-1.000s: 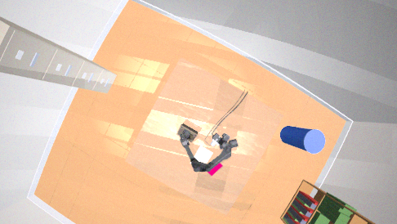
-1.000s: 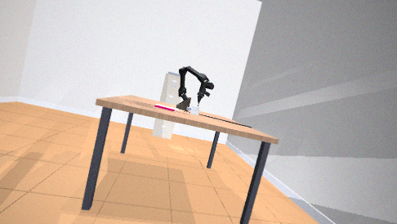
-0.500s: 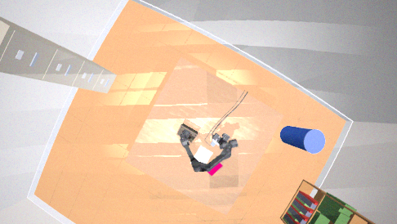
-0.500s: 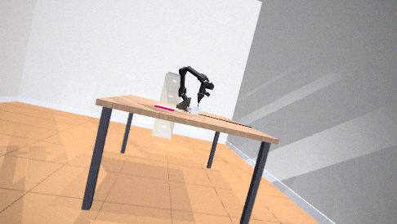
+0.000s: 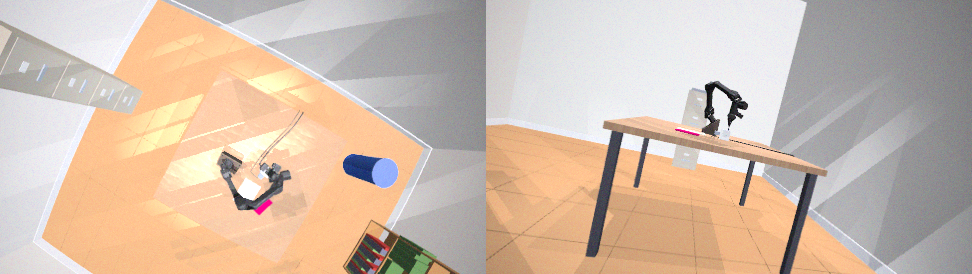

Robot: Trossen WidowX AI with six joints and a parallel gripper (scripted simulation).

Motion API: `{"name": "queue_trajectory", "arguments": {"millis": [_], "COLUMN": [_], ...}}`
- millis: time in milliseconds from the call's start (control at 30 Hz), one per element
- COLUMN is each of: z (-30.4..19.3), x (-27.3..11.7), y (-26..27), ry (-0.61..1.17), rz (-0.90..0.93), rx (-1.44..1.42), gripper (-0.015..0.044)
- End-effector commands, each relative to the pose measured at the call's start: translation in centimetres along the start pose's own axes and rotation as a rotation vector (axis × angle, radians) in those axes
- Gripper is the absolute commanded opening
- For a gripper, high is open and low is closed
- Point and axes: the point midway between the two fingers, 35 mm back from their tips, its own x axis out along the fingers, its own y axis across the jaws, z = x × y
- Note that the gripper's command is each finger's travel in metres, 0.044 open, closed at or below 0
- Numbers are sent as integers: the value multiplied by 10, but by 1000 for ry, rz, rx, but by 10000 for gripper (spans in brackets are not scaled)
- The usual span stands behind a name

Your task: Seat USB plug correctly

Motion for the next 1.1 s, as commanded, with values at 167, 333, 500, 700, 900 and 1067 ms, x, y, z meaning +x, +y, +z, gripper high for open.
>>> {"name": "queue_trajectory", "arguments": {"millis": [167,333,500,700,900,1067], "z": [0,0,0,0,0,0], "x": [2,2,3,4,4,5], "y": [0,0,0,0,0,0], "ry": [3,3,3,3,3,3], "rz": [-2,-2,-2,-2,-2,-2], "rx": [-5,-5,-5,-5,-5,-5], "gripper": [0,0,0,0,0,0]}}
